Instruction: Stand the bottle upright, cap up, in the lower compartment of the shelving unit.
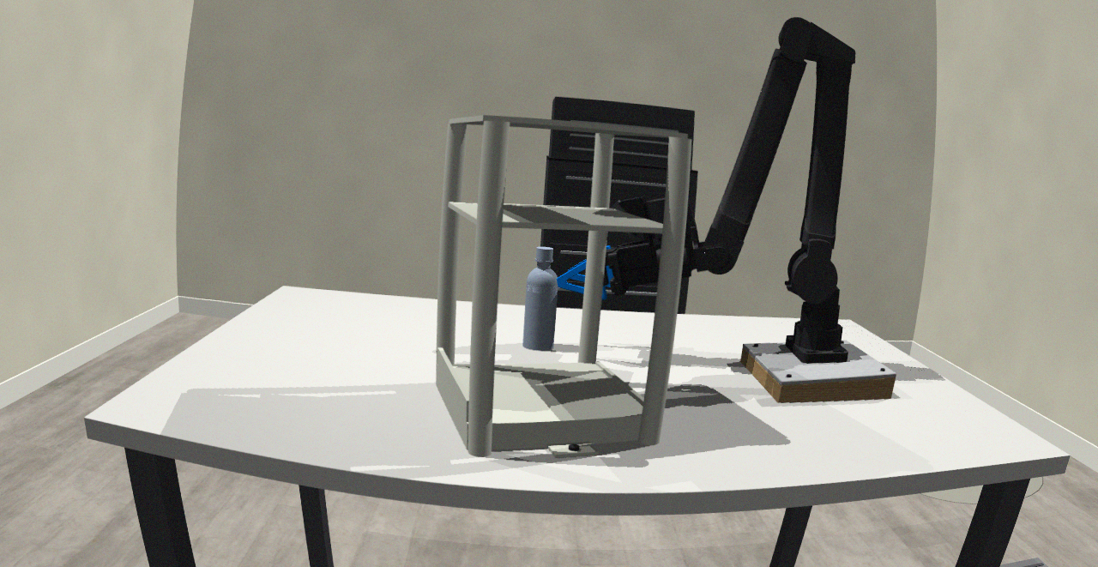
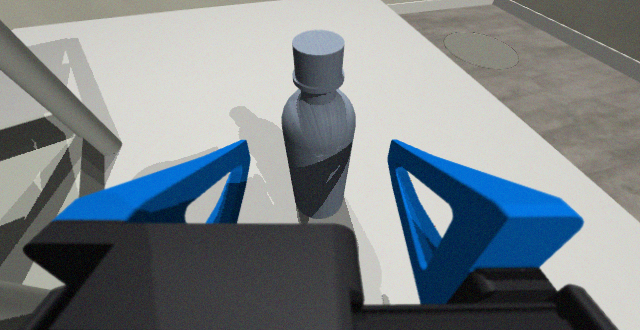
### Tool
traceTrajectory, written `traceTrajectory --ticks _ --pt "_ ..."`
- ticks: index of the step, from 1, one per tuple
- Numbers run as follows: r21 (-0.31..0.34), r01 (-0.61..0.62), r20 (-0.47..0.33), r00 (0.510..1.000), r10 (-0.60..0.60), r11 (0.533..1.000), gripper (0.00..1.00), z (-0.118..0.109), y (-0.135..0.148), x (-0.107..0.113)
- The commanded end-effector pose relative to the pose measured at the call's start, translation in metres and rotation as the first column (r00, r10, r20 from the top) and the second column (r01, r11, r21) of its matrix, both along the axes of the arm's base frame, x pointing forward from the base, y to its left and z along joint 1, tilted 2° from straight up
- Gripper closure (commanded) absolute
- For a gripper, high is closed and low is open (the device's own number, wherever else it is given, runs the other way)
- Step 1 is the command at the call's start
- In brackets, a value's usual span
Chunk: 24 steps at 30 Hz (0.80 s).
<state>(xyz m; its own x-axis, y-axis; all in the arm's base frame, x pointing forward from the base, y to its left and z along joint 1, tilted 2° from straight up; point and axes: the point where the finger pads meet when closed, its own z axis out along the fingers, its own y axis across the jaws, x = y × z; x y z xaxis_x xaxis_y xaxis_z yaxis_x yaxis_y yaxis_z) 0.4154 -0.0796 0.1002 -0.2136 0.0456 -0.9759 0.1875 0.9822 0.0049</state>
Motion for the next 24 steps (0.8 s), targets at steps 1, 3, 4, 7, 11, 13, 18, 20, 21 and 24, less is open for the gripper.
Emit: traceTrajectory --ticks 1,3,4,7,11,13,18,20,21,24 --pt "-0.012 -0.007 0.037 0.999 0.008 1.0 0.16 0.008 -0.001 0.026" --pt "-0.012 -0.007 0.037 0.999 0.007 1.0 0.16 0.006 -0.003 0.032" --pt "-0.012 -0.007 0.037 0.999 0.007 1.0 0.16 0.005 -0.003 0.035" --pt "-0.011 -0.007 0.035 0.999 0.007 1.0 0.16 0.003 -0.004 0.043" --pt "-0.01 -0.007 0.032 0.999 0.007 1.0 0.16 0.001 -0.005 0.047" --pt "-0.01 -0.007 0.031 1.0 0.007 1.0 0.16 0.0 -0.005 0.05" --pt "-0.009 -0.007 0.029 1.0 0.007 1.0 0.16 -0.001 -0.006 0.053" --pt "-0.009 -0.007 0.028 1.0 0.007 1.0 0.16 -0.002 -0.006 0.053" --pt "-0.009 -0.007 0.027 1.0 0.007 1.0 0.16 -0.002 -0.006 0.053" --pt "-0.008 -0.007 0.022 1.0 0.007 1.0 0.16 -0.004 -0.006 0.051"
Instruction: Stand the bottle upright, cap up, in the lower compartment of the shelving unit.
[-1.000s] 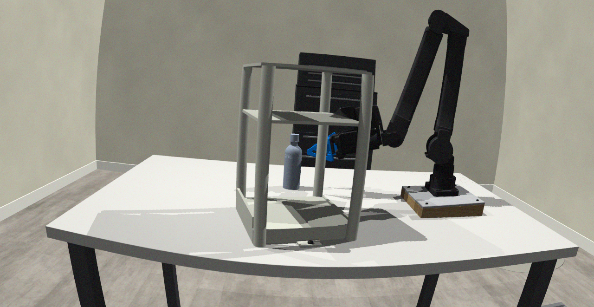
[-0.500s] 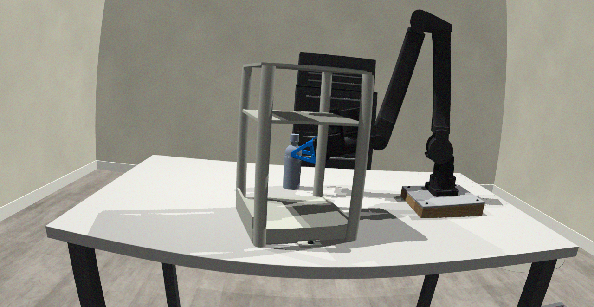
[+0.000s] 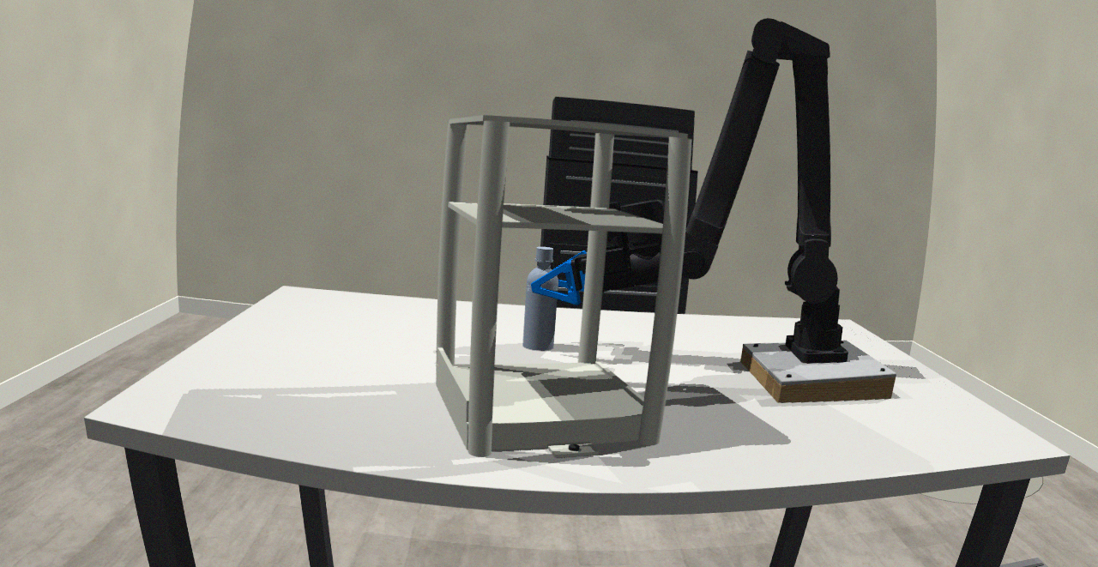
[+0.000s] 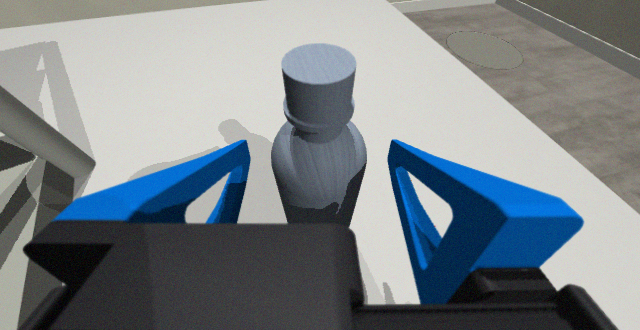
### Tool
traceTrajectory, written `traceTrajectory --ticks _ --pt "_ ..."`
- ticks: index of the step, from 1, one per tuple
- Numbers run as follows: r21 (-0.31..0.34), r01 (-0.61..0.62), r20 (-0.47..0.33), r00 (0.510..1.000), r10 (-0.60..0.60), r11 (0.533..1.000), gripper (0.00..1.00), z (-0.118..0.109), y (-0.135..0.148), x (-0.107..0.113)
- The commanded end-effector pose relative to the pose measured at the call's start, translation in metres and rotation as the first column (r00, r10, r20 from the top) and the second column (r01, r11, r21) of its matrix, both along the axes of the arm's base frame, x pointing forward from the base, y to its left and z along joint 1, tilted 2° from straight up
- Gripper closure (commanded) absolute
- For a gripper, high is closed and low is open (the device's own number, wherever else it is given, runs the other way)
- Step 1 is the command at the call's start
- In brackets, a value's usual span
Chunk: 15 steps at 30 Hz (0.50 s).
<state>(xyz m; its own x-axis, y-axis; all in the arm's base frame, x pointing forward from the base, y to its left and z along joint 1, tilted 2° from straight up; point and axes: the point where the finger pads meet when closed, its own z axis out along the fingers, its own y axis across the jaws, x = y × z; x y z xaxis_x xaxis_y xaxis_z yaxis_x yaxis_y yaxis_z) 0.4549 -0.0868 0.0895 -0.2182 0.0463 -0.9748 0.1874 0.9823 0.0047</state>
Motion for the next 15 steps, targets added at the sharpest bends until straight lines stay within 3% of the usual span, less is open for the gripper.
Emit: traceTrajectory --ticks 1,15 --pt "-0.008 -0.006 0.026 1.0 0.007 1.0 0.16 0.006 0.0015 0.0107" --pt "-0.007 -0.006 0.02 1.0 0.006 1.0 0.16 0.0038 0.0018 0.0083"
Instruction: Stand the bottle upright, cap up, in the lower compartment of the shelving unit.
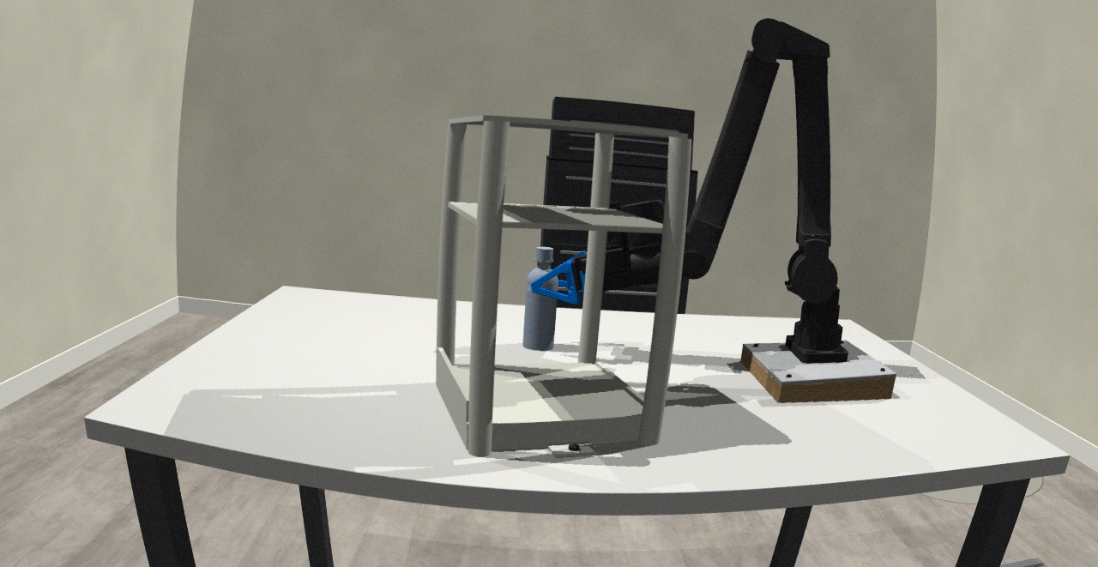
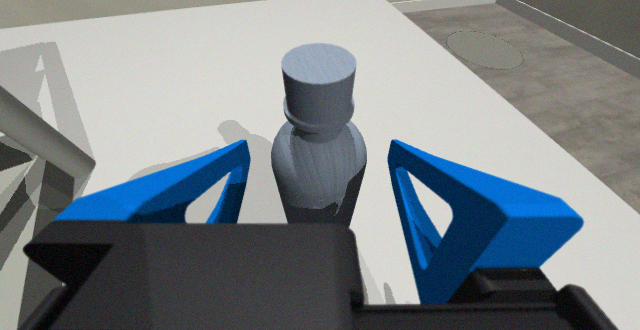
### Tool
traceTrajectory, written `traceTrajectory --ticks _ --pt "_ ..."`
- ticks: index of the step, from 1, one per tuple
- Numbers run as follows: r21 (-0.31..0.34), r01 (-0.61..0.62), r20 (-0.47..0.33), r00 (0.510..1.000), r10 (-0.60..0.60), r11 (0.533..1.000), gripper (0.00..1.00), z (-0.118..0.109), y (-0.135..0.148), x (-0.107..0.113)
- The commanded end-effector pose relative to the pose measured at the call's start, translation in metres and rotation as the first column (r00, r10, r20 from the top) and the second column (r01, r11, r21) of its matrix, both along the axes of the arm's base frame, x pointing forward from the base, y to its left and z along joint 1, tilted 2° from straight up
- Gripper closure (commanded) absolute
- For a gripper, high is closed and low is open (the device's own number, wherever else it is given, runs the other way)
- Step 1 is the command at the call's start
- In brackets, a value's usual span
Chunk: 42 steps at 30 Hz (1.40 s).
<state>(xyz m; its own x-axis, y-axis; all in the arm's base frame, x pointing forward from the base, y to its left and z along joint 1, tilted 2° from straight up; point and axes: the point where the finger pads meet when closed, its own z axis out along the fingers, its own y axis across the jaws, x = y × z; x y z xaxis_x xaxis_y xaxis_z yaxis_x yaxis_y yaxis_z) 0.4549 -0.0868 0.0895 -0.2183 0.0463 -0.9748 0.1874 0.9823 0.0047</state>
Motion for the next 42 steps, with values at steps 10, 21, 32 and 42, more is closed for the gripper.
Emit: traceTrajectory --ticks 10,21,32,42 --pt "-0.007 -0.006 0.019 1.0 0.006 1.0 0.63 0.0035 0.0018 0.008" --pt "-0.007 -0.006 0.018 1.0 0.006 1.0 0.63 0.0033 0.0017 0.0079" --pt "-0.007 -0.006 0.018 1.0 0.006 1.0 0.63 0.0033 0.0016 0.0078" --pt "-0.007 -0.006 0.018 1.0 0.006 1.0 0.63 0.0033 0.0016 0.0078"
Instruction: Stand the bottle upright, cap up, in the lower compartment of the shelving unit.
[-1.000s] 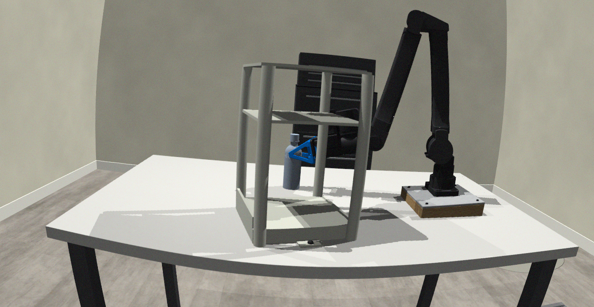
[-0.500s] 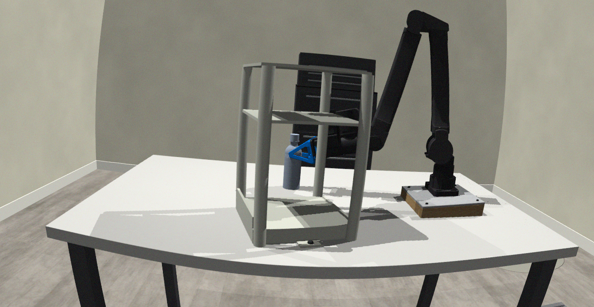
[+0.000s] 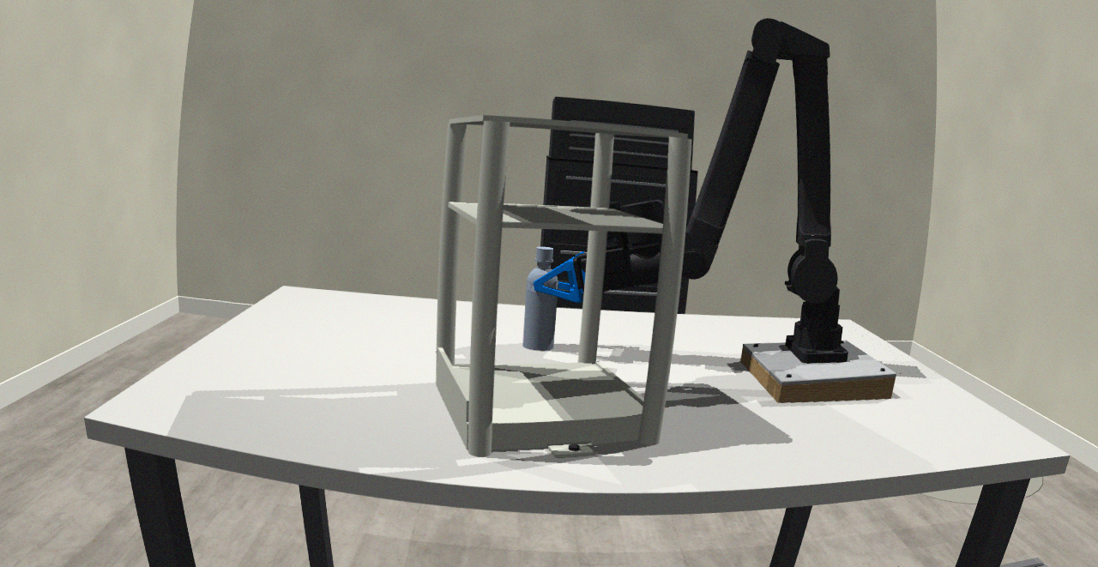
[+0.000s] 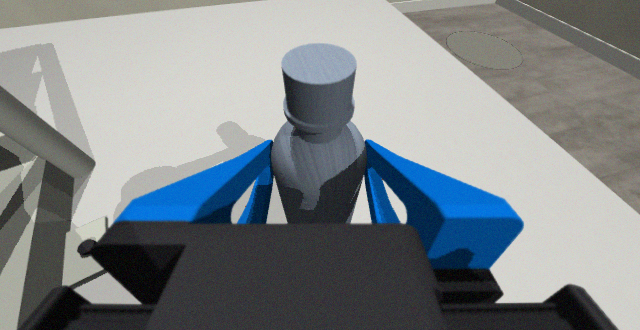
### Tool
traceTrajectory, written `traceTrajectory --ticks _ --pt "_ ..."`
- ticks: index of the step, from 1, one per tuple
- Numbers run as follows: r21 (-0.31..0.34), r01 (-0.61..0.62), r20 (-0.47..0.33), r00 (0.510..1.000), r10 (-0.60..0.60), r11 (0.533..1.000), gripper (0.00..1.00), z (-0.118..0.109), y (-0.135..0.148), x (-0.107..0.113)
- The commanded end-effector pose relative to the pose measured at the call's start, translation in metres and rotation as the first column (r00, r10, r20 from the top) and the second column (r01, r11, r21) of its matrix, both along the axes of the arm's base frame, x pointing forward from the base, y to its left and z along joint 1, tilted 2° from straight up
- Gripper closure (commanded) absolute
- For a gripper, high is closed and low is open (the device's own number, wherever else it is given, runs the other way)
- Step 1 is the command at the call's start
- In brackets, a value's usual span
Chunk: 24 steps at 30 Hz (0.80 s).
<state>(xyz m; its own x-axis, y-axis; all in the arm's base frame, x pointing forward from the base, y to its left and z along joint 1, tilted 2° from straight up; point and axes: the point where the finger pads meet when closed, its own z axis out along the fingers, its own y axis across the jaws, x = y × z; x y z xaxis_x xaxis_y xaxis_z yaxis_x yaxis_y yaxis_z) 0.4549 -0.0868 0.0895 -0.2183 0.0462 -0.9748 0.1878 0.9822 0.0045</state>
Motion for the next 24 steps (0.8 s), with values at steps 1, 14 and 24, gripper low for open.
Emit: traceTrajectory --ticks 1,14,24 --pt "-0.006 -0.006 0.018 1.0 0.007 1.0 0.63 0.003 0.002 0.008" --pt "-0.008 -0.006 0.025 1.0 0.006 1.0 0.63 0.022 0.001 0.009" --pt "-0.01 -0.006 0.039 0.999 0.006 1.0 0.63 0.047 0.0 0.012"
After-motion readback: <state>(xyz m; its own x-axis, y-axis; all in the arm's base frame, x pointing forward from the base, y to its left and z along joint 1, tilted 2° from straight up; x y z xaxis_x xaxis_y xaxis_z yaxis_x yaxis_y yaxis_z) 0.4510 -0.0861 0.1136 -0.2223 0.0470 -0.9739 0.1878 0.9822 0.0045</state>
